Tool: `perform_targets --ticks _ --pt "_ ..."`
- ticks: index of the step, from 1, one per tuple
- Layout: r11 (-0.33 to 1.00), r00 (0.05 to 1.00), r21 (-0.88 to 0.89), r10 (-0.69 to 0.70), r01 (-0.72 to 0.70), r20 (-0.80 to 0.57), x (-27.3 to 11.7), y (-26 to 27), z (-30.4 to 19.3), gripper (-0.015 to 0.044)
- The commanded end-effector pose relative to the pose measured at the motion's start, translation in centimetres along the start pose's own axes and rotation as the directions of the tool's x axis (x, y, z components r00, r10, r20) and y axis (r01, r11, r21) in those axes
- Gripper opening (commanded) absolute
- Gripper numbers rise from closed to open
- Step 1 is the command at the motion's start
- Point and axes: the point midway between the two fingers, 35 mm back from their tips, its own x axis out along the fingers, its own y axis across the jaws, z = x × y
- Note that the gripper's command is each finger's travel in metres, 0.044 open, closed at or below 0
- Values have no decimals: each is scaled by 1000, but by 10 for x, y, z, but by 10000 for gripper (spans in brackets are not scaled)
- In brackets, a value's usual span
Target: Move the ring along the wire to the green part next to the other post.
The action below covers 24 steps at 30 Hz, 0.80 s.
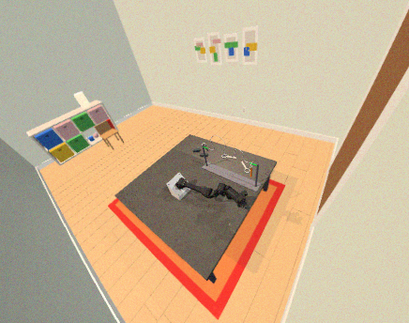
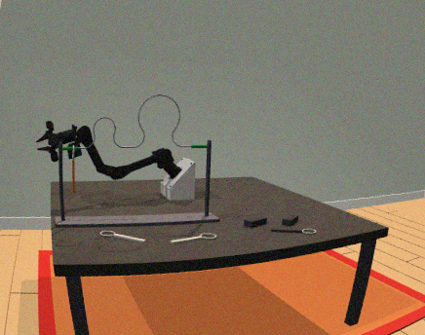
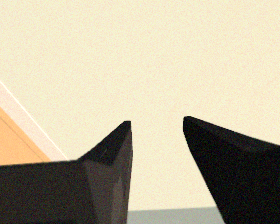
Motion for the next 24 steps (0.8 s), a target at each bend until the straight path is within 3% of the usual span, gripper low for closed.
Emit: perform_targets --ticks 1,12,24 --pt "987 988 -116 -125 114 -95 -3 -47 -37 160" --pt "826 843 -483 -460 292 -277 -46 -170 -107 160" --pt "549 587 -790 -746 274 -315 -127 -272 -121 160"
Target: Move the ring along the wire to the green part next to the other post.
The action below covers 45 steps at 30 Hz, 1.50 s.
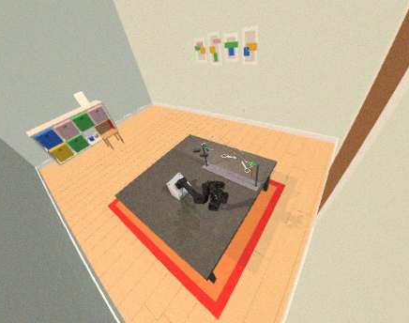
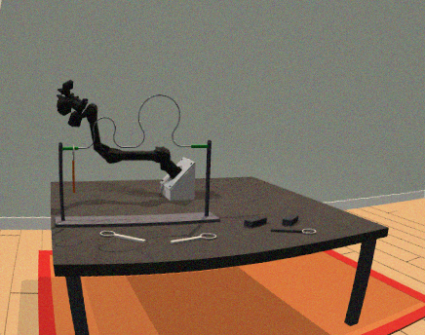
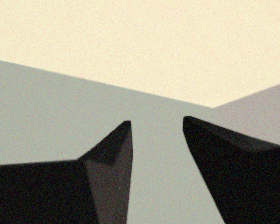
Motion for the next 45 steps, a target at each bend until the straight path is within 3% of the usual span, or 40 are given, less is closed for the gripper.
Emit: perform_targets --ticks 1,13,24,34,45 --pt "993 993 -99 -75 66 -86 0 -26 -27 160" --pt "902 911 -384 -311 195 -270 -23 -106 -83 160" --pt "714 752 -672 -549 196 -365 -76 -189 -105 160" --pt "474 489 -875 -787 92 -376 -161 -267 -85 160" --pt "241 167 -964 -952 -110 -257 -266 -309 -12 160"
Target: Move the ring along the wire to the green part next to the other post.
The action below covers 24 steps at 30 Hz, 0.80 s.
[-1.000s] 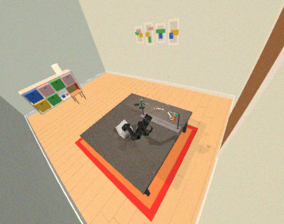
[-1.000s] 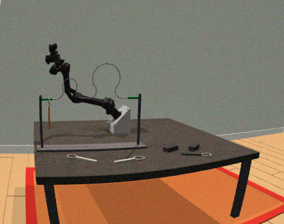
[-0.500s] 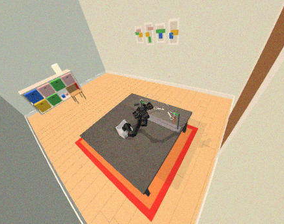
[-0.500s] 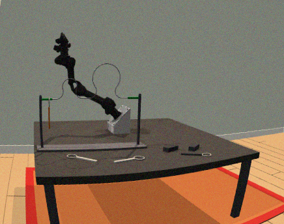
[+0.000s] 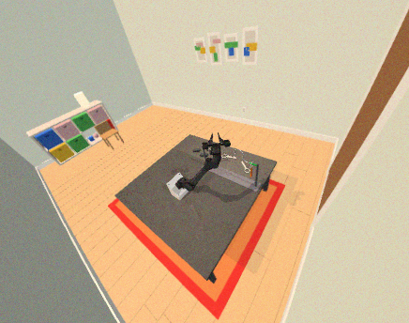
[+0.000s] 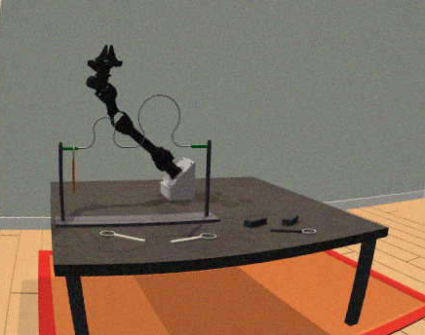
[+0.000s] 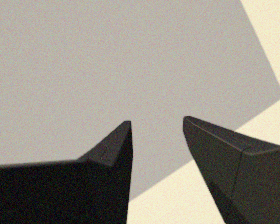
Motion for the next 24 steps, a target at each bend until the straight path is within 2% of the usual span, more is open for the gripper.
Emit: perform_targets --ticks 1,12,24 --pt "994 990 -100 -59 47 -124 -13 -31 -38 160" --pt "932 879 -350 -248 101 -407 -89 -121 -119 160" --pt "844 656 -532 -439 67 -614 -225 -202 -159 160"
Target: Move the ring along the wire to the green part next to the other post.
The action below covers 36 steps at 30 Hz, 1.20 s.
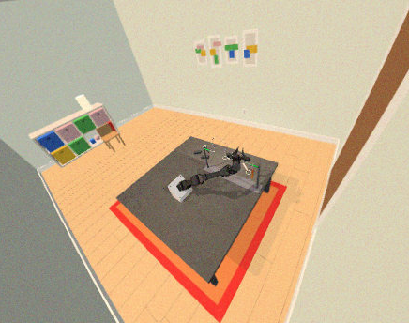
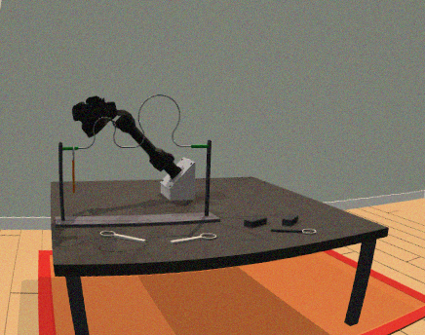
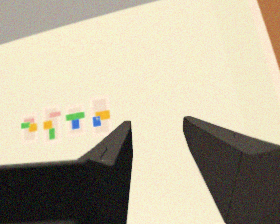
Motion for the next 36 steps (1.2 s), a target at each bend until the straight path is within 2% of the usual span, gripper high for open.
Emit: perform_targets --ticks 1,9,20,22,26,32,36 --pt "998 994 -52 -26 20 -110 -25 -20 -47 160" --pt "991 947 -121 -91 56 -307 -98 -61 -133 160" --pt "979 834 -172 -186 111 -519 -246 -99 -221 160" --pt "977 819 -177 -198 120 -539 -263 -99 -231 160" --pt "977 817 -177 -199 121 -541 -263 -99 -232 160" --pt "976 818 -178 -202 124 -538 -204 -106 -219 160" --pt "976 819 -178 -203 125 -537 -197 -106 -217 160"
